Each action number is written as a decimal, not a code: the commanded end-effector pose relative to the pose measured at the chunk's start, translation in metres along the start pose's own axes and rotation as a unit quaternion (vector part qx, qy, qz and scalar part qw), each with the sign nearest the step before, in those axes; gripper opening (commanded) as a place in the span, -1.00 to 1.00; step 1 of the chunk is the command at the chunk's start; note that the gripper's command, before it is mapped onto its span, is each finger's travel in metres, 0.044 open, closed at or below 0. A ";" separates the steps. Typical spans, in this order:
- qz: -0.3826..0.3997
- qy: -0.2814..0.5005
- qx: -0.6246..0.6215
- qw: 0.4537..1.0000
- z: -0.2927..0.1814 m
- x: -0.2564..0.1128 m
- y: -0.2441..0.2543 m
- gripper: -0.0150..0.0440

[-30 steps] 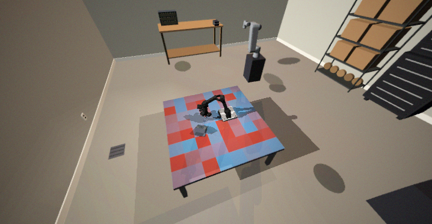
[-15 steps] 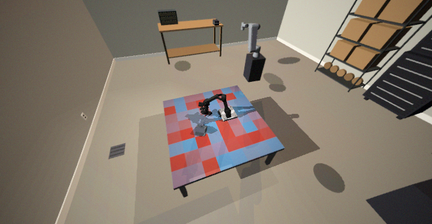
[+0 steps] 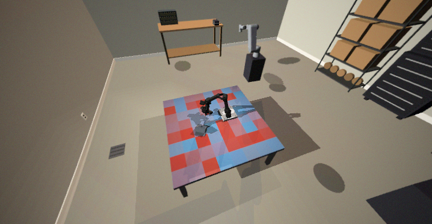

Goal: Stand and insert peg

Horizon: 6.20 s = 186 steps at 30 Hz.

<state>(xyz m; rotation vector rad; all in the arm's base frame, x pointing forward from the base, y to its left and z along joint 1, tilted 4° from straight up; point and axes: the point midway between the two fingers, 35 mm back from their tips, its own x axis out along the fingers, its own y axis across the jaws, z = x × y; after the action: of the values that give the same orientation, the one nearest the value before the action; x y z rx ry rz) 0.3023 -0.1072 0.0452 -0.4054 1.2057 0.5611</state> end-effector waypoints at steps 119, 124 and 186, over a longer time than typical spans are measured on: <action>0.003 -0.460 0.000 0.888 -0.071 -0.029 0.003 -0.32; 0.004 -0.463 0.000 0.886 -0.071 -0.026 0.004 -0.32; -0.012 -0.482 0.010 0.876 -0.083 -0.024 0.004 -0.32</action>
<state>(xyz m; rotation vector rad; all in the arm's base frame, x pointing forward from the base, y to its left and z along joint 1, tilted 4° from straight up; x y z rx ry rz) 0.2324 -0.1562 0.0441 -0.0769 0.2375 0.6136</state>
